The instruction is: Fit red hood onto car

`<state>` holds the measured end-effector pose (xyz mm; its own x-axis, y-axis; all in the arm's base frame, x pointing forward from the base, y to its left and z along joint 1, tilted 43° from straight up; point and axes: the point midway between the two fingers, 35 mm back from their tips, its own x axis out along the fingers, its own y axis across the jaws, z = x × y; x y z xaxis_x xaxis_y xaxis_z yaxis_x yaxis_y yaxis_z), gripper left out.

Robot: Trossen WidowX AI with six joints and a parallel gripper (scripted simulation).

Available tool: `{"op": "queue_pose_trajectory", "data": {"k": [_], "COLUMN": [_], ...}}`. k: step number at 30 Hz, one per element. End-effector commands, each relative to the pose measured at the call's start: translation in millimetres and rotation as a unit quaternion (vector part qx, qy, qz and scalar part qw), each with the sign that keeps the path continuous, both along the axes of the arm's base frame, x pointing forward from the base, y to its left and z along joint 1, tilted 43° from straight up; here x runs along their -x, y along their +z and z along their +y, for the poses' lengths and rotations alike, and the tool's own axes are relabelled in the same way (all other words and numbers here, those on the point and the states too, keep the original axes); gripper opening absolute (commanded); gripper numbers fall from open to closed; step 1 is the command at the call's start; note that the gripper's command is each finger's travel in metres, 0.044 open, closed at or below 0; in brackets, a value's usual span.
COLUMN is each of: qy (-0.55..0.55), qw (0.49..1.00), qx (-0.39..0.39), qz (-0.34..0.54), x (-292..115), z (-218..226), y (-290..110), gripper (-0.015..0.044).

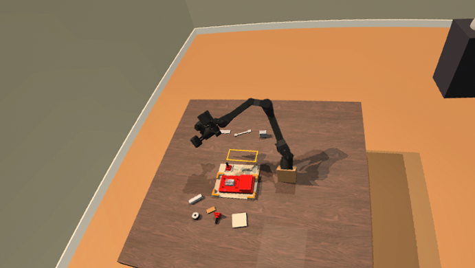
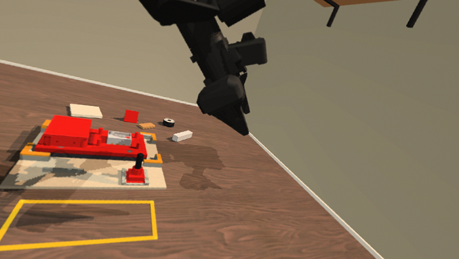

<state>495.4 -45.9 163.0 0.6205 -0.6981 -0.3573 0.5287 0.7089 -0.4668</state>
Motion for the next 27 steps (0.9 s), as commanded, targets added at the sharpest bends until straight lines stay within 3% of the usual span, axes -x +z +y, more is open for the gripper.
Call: {"op": "queue_pose_trajectory", "data": {"k": [1,15,27], "qy": [-0.01,-0.128,-0.31], "qw": [0.998,0.959,0.895], "qx": [-0.061,-0.254,-0.32], "qz": [-0.002,-0.005,-0.023], "x": [10,76,158], "z": [19,82,109], "y": [-30,-119,-170], "gripper": [0.044,0.044,0.044]}}
